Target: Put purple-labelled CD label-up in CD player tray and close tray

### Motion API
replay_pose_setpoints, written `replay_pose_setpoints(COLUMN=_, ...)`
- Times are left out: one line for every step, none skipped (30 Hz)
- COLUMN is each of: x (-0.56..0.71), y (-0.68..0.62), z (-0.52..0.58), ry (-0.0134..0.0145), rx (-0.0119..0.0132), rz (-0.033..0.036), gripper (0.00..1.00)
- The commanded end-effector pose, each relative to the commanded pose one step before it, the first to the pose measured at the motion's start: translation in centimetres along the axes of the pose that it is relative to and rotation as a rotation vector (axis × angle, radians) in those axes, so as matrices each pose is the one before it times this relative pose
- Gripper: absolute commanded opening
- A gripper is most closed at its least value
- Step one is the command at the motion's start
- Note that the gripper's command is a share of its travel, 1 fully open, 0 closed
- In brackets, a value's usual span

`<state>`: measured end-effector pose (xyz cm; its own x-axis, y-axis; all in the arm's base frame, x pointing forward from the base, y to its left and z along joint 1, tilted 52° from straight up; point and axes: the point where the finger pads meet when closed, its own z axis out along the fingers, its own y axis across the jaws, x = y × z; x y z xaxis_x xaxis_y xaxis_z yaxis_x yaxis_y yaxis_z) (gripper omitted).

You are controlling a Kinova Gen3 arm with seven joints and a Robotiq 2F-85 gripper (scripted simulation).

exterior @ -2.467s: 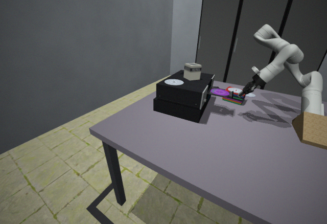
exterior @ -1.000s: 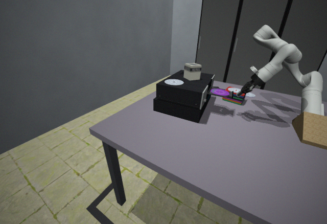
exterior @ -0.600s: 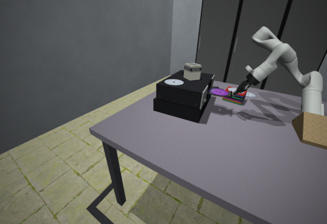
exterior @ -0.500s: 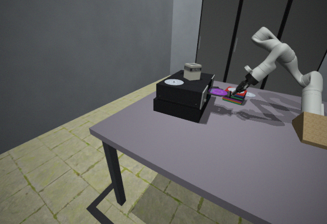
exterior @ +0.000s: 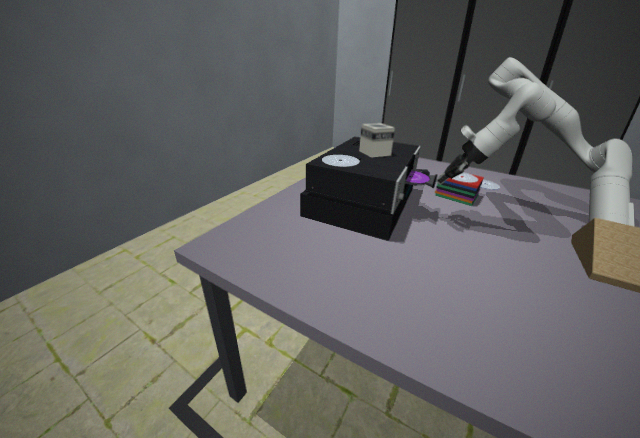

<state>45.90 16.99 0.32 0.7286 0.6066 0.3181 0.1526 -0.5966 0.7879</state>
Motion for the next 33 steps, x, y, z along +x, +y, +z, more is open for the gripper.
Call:
replay_pose_setpoints(x=0.743, y=-0.122, z=0.723, ry=-0.00107, rx=0.00305, rz=-0.00308, gripper=0.1)
replay_pose_setpoints(x=0.302, y=-0.009, z=0.213, ry=0.00004, rx=0.00008, rz=0.00001, gripper=0.1)
replay_pose_setpoints(x=0.299, y=-0.005, z=0.212, ry=0.00008, rx=0.00004, rz=0.0, gripper=0.1)
replay_pose_setpoints(x=0.295, y=-0.003, z=0.209, ry=0.00009, rx=0.00003, rz=-0.00001, gripper=0.1)
replay_pose_setpoints(x=0.289, y=-0.008, z=0.204, ry=0.00005, rx=0.00007, rz=0.00001, gripper=0.1)
replay_pose_setpoints(x=0.285, y=-0.003, z=0.202, ry=0.00009, rx=0.00003, rz=-0.00001, gripper=0.1)
replay_pose_setpoints(x=0.278, y=-0.005, z=0.197, ry=0.00007, rx=0.00005, rz=0.0, gripper=0.1)
replay_pose_setpoints(x=0.271, y=-0.006, z=0.191, ry=0.00005, rx=0.00006, rz=0.00001, gripper=0.1)
replay_pose_setpoints(x=0.264, y=-0.002, z=0.187, ry=0.00009, rx=0.00002, rz=-0.00001, gripper=0.1)
replay_pose_setpoints(x=0.255, y=-0.005, z=0.18, ry=0.00006, rx=0.00005, rz=0.0, gripper=0.1)
replay_pose_setpoints(x=0.246, y=-0.006, z=0.174, ry=0.00005, rx=0.00005, rz=0.0, gripper=0.1)
replay_pose_setpoints(x=0.238, y=-0.002, z=0.168, ry=0.00008, rx=0.00002, rz=0.0, gripper=0.1)
replay_pose_setpoints(x=0.228, y=-0.003, z=0.162, ry=0.00007, rx=0.00002, rz=0.0, gripper=0.1)
replay_pose_setpoints(x=0.217, y=-0.006, z=0.153, ry=0.00003, rx=0.00005, rz=0.00001, gripper=0.1)
replay_pose_setpoints(x=0.207, y=-0.003, z=0.147, ry=0.00006, rx=0.00003, rz=0.0, gripper=0.1)
replay_pose_setpoints(x=0.0, y=0.0, z=0.0, ry=0.0, rx=0.0, rz=0.0, gripper=0.1)
replay_pose_setpoints(x=0.0, y=0.0, z=0.0, ry=0.0, rx=0.0, rz=0.0, gripper=0.1)
replay_pose_setpoints(x=0.197, y=-0.001, z=0.14, ry=0.00008, rx=0.00001, rz=0.01255, gripper=0.1)
replay_pose_setpoints(x=0.185, y=-0.005, z=0.131, ry=0.00005, rx=0.00003, rz=-0.01256, gripper=0.1)
replay_pose_setpoints(x=0.174, y=-0.005, z=0.122, ry=0.00003, rx=0.00004, rz=0.00001, gripper=0.1)
replay_pose_setpoints(x=0.162, y=-0.003, z=0.115, ry=0.00004, rx=0.00003, rz=0.0, gripper=0.1)
replay_pose_setpoints(x=0.151, y=-0.002, z=0.107, ry=0.00005, rx=0.00002, rz=0.0, gripper=0.1)
replay_pose_setpoints(x=0.14, y=0.0, z=0.099, ry=0.00006, rx=0.0, rz=0.00241, gripper=0.1)
replay_pose_setpoints(x=0.128, y=-0.002, z=0.09, ry=0.00004, rx=0.00002, rz=0.00297, gripper=0.1)
replay_pose_setpoints(x=0.116, y=-0.004, z=0.082, ry=0.00002, rx=0.00003, rz=0.00037, gripper=0.1)
replay_pose_setpoints(x=0.104, y=-0.003, z=0.074, ry=0.00002, rx=0.00002, rz=-0.00046, gripper=0.1)
replay_pose_setpoints(x=0.093, y=-0.002, z=0.066, ry=0.00002, rx=0.00002, rz=0.0008, gripper=0.1)
replay_pose_setpoints(x=0.082, y=-0.002, z=0.058, ry=0.00002, rx=0.00001, rz=0.00161, gripper=0.1)
replay_pose_setpoints(x=0.072, y=-0.001, z=0.051, ry=0.00002, rx=0.00001, rz=0.00107, gripper=0.1)
replay_pose_setpoints(x=0.062, y=-0.001, z=0.044, ry=0.00002, rx=0.0, rz=0.00039, gripper=0.1)
replay_pose_setpoints(x=0.052, y=-0.001, z=0.037, ry=0.00002, rx=0.0, rz=0.00047, gripper=0.1)
replay_pose_setpoints(x=0.043, y=0.0, z=0.03, ry=0.00002, rx=0.0, rz=0.00084, gripper=0.1)
replay_pose_setpoints(x=0.0, y=0.0, z=0.0, ry=0.0, rx=0.0, rz=0.0, gripper=0.1)
